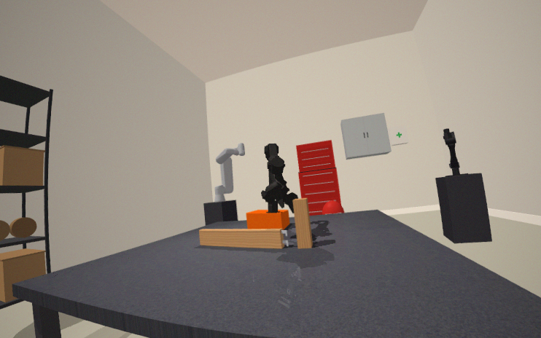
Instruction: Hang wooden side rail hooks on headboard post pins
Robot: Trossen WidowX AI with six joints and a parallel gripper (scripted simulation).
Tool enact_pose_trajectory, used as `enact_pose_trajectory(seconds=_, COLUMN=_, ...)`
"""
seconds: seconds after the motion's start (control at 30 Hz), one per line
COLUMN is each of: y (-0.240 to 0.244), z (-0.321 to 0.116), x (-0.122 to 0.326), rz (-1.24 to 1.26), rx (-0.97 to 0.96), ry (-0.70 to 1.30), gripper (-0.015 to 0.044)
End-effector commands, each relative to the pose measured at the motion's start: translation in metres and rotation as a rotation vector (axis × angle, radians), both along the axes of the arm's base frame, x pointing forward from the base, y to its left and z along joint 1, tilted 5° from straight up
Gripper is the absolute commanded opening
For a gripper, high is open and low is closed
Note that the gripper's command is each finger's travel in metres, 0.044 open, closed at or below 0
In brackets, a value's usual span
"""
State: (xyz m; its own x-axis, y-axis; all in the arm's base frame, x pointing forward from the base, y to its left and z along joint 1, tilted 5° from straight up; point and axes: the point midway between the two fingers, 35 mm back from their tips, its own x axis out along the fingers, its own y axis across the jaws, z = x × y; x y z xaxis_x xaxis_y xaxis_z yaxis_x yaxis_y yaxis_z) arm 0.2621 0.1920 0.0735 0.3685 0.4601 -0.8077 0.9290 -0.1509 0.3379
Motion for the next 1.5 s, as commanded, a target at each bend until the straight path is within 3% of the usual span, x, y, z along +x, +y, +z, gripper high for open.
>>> enact_pose_trajectory(seconds=0.0, y=-0.004, z=-0.003, x=0.009, rz=0.299, rx=-0.075, ry=-0.148, gripper=0.0440)
enact_pose_trajectory(seconds=0.43, y=-0.019, z=-0.011, x=0.023, rz=0.934, rx=-0.235, ry=-0.546, gripper=0.0440)
enact_pose_trajectory(seconds=0.9, y=-0.027, z=-0.011, x=0.034, rz=1.547, rx=-0.414, ry=-1.145, gripper=0.0440)
enact_pose_trajectory(seconds=1.47, y=-0.040, z=-0.007, x=0.044, rz=1.979, rx=-0.757, ry=-1.889, gripper=0.0440)
